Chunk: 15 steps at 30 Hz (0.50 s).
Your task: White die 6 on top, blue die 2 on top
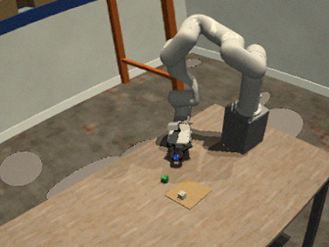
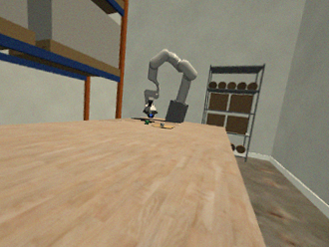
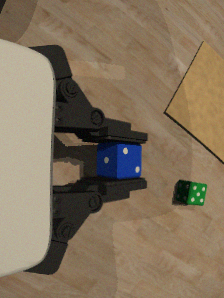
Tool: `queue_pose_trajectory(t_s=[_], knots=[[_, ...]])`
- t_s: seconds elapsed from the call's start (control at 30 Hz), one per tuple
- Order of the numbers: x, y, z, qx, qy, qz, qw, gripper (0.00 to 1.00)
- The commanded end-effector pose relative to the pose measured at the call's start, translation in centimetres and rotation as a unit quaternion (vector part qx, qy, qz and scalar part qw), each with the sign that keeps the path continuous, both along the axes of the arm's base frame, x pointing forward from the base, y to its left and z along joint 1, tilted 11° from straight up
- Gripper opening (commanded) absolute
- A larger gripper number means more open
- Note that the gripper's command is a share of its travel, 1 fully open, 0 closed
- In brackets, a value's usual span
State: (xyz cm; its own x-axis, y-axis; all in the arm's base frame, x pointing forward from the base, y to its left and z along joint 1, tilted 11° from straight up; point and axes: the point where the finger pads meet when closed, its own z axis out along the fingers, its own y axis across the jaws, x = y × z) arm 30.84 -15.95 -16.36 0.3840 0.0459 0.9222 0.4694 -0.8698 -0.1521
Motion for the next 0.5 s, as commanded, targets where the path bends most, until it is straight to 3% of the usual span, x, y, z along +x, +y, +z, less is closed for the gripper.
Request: queue_pose_trajectory(t_s=[0.0,0.47], knots=[[0.1,0.1,-1.1,-0.001,-0.001,0.0,1.0,0.21],[0.2,0.3,-2.3,-0.001,-0.001,0.0,1.0,0.21]])
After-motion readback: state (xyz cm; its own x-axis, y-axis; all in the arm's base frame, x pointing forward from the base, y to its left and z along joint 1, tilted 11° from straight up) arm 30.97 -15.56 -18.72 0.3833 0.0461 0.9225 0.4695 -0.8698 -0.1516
